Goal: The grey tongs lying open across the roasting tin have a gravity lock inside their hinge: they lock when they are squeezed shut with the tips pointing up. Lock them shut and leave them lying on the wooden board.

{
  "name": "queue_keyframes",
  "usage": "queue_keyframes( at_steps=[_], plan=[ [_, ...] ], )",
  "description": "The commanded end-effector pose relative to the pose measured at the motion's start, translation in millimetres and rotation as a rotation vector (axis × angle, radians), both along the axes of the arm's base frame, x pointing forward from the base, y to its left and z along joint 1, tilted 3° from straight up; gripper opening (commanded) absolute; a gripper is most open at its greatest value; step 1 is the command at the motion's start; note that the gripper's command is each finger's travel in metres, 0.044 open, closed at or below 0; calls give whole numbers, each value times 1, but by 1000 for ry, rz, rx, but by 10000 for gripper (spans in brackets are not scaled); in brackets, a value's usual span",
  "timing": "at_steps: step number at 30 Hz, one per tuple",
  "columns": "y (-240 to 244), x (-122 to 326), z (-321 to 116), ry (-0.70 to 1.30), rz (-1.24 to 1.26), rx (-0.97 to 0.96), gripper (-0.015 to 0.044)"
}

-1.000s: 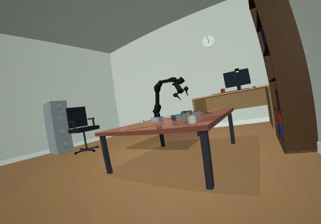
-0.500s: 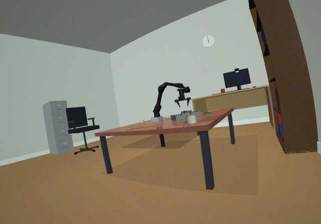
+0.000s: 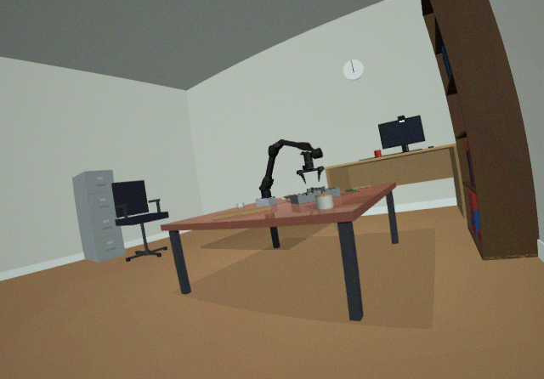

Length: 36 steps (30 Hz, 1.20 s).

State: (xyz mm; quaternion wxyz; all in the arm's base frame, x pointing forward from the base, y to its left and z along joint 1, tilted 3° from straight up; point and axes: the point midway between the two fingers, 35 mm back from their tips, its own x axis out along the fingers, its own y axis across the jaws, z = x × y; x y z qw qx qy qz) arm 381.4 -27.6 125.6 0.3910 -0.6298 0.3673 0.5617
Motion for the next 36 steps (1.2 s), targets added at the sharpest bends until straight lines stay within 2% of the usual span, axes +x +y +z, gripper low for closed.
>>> queue_keyframes(
  at_steps=[1,36],
  plan=[
    [1,1,-8,5,-3,4,440],
    [0,7,-65,5,-3,4,440]
  ],
)
